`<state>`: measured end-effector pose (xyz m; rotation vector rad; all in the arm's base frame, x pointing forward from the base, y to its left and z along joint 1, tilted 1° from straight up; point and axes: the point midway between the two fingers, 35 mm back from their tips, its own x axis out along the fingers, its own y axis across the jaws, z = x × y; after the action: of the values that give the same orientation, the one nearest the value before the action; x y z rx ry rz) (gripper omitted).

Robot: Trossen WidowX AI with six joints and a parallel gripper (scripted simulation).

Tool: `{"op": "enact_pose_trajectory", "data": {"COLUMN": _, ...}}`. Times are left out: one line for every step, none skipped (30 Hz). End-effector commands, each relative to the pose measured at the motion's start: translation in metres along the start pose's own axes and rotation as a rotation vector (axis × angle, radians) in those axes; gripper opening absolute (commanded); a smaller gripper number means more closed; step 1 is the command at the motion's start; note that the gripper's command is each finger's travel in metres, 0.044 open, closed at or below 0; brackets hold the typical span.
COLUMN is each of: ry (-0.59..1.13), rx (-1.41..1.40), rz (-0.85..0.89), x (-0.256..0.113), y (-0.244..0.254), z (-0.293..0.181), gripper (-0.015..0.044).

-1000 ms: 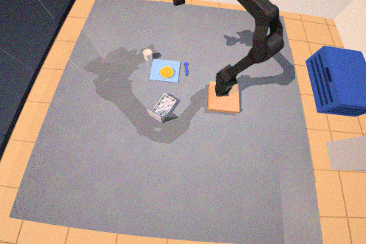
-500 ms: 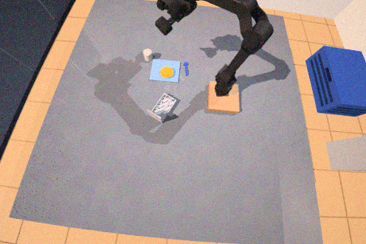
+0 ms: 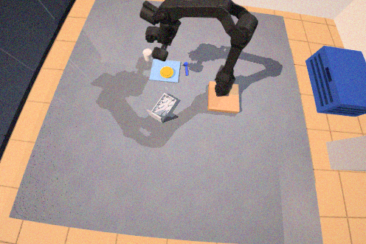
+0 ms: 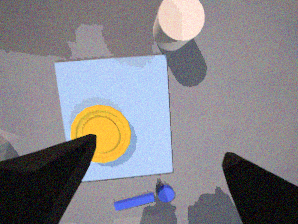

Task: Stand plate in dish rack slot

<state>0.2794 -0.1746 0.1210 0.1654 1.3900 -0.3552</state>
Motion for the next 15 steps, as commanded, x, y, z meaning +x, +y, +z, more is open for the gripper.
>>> {"op": "enact_pose_trajectory", "data": {"ry": 0.082, "rx": -0.122, "rz": 0.061, "x": 0.023, "y": 0.028, "z": -0.010, "gripper": 0.0400}}
{"op": "enact_pose_trajectory", "data": {"ry": 0.097, "rx": -0.148, "rz": 0.073, "x": 0.027, "y": 0.034, "z": -0.014, "gripper": 0.0400}}
{"op": "enact_pose_trajectory", "data": {"ry": 0.112, "rx": -0.175, "rz": 0.086, "x": 0.031, "y": 0.039, "z": -0.017, "gripper": 0.0400}}
{"op": "enact_pose_trajectory", "data": {"ry": 0.127, "rx": -0.202, "rz": 0.098, "x": 0.034, "y": 0.044, "z": -0.021, "gripper": 0.0400}}
{"op": "enact_pose_trajectory", "data": {"ry": 0.139, "rx": -0.223, "rz": 0.108, "x": 0.037, "y": 0.048, "z": -0.024, "gripper": 0.0400}}
{"op": "enact_pose_trajectory", "data": {"ry": 0.146, "rx": -0.236, "rz": 0.114, "x": 0.039, "y": 0.051, "z": -0.026, "gripper": 0.0400}}
{"op": "enact_pose_trajectory", "data": {"ry": 0.149, "rx": -0.240, "rz": 0.116, "x": 0.040, "y": 0.051, "z": -0.026, "gripper": 0.0400}}
{"op": "enact_pose_trajectory", "data": {"ry": 0.149, "rx": -0.240, "rz": 0.116, "x": 0.040, "y": 0.051, "z": -0.026, "gripper": 0.0400}}
{"op": "enact_pose_trajectory", "data": {"ry": 0.149, "rx": -0.240, "rz": 0.116, "x": 0.040, "y": 0.051, "z": -0.026, "gripper": 0.0400}}
{"op": "enact_pose_trajectory", "data": {"ry": 0.149, "rx": -0.240, "rz": 0.116, "x": 0.040, "y": 0.051, "z": -0.026, "gripper": 0.0400}}
{"op": "enact_pose_trajectory", "data": {"ry": 0.149, "rx": -0.240, "rz": 0.116, "x": 0.040, "y": 0.051, "z": -0.026, "gripper": 0.0400}}
{"op": "enact_pose_trajectory", "data": {"ry": 0.149, "rx": -0.240, "rz": 0.116, "x": 0.040, "y": 0.052, "z": -0.026, "gripper": 0.0400}}
{"op": "enact_pose_trajectory", "data": {"ry": 0.149, "rx": -0.240, "rz": 0.116, "x": 0.040, "y": 0.052, "z": -0.026, "gripper": 0.0400}}
{"op": "enact_pose_trajectory", "data": {"ry": 0.149, "rx": -0.240, "rz": 0.116, "x": 0.040, "y": 0.052, "z": -0.026, "gripper": 0.0400}}
{"op": "enact_pose_trajectory", "data": {"ry": 0.149, "rx": -0.240, "rz": 0.117, "x": 0.041, "y": 0.052, "z": -0.026, "gripper": 0.0400}}
